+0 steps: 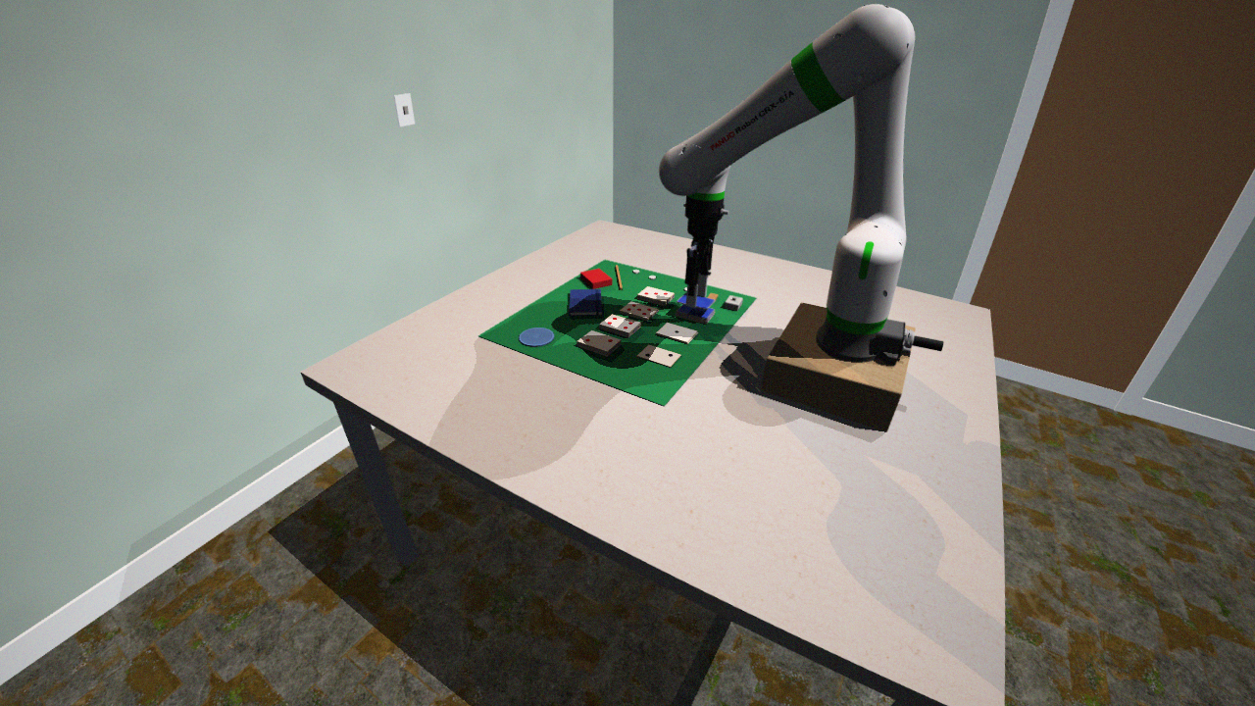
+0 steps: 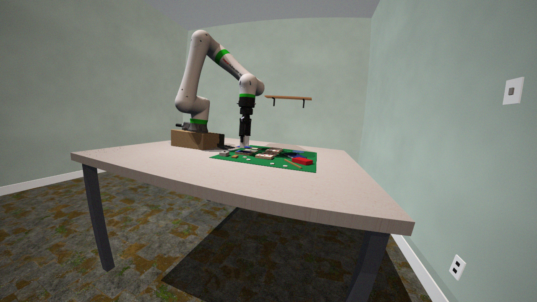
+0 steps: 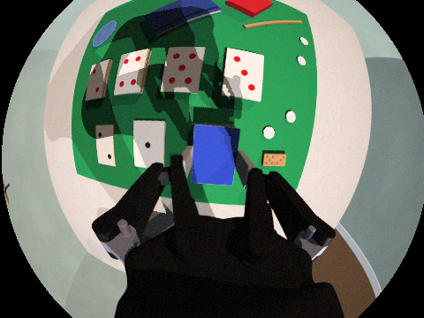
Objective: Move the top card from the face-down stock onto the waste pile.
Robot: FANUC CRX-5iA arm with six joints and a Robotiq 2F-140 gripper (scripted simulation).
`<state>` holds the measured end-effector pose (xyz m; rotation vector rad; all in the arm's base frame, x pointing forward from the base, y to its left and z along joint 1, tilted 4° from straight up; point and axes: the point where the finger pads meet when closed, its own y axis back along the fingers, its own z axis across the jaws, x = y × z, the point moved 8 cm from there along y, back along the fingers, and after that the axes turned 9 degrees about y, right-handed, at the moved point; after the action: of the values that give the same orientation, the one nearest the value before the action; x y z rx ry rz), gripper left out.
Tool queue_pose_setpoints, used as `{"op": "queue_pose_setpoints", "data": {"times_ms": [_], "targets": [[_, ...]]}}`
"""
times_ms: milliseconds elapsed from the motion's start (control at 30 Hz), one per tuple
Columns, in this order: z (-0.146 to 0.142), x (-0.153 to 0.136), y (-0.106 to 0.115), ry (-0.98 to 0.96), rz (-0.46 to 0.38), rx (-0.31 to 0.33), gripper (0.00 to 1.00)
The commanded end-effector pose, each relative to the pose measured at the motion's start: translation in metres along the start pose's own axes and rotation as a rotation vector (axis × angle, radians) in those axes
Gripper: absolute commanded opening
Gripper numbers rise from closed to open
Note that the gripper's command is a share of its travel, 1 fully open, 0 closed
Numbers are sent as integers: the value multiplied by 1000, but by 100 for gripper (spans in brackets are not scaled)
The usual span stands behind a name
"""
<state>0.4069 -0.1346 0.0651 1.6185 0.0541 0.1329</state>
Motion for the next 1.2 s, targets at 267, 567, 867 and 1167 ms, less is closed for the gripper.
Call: {"op": "queue_pose_setpoints", "data": {"times_ms": [267, 567, 867, 1167], "targets": [[0, 0, 14, 0, 0, 0, 43], [0, 0, 14, 0, 0, 0, 43], [-12, 2, 14, -2, 0, 0, 43], [-51, 8, 14, -7, 0, 0, 43]]}}
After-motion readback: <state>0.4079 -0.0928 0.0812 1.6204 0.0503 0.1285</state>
